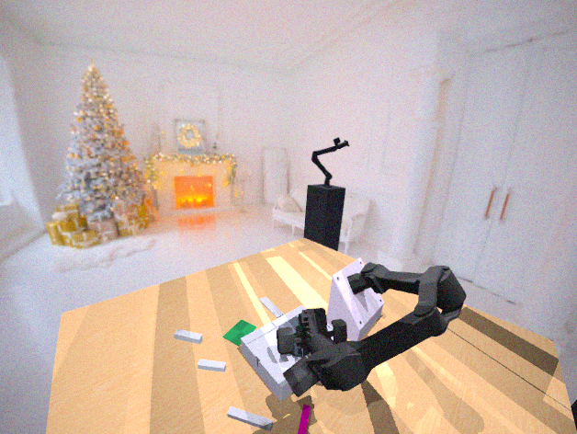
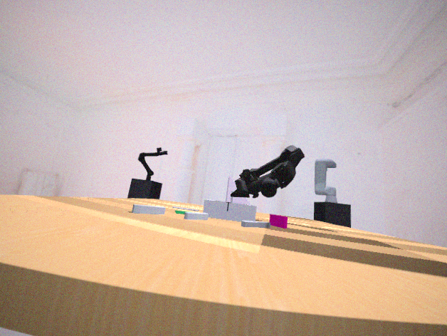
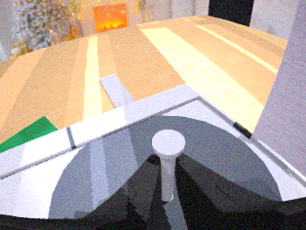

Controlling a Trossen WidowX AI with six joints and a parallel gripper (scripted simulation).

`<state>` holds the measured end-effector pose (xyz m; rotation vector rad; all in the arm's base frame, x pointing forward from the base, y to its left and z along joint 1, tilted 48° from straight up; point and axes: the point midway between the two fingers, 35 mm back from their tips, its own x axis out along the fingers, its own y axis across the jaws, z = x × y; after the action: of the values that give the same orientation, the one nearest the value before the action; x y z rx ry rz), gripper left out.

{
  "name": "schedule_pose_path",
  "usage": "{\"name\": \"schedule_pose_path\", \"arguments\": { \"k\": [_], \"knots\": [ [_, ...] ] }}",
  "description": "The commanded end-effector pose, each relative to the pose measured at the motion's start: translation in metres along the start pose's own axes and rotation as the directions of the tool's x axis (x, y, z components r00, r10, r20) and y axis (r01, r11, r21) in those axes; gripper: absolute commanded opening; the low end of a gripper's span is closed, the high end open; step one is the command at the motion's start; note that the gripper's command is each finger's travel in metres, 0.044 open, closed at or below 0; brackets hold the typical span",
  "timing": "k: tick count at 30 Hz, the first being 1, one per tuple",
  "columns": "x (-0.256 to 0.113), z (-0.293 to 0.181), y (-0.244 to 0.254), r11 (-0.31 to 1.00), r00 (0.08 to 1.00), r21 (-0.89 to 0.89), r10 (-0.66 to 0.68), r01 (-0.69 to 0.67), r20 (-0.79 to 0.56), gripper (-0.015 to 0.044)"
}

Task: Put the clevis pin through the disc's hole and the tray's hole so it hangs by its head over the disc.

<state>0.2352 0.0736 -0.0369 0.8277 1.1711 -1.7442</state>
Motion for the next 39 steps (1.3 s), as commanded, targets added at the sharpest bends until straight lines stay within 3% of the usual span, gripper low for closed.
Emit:
{"name": "schedule_pose_path", "arguments": {
  "k": [1,39],
  "knots": [
    [0.0020,-0.0023,0.0003,1.000,1.000,0.004,-0.003,0.003,-0.005,0.0000],
    [0.0013,0.0001,0.0015,1.000,1.000,0.003,-0.004,0.004,0.004,0.0000]
  ]
}}
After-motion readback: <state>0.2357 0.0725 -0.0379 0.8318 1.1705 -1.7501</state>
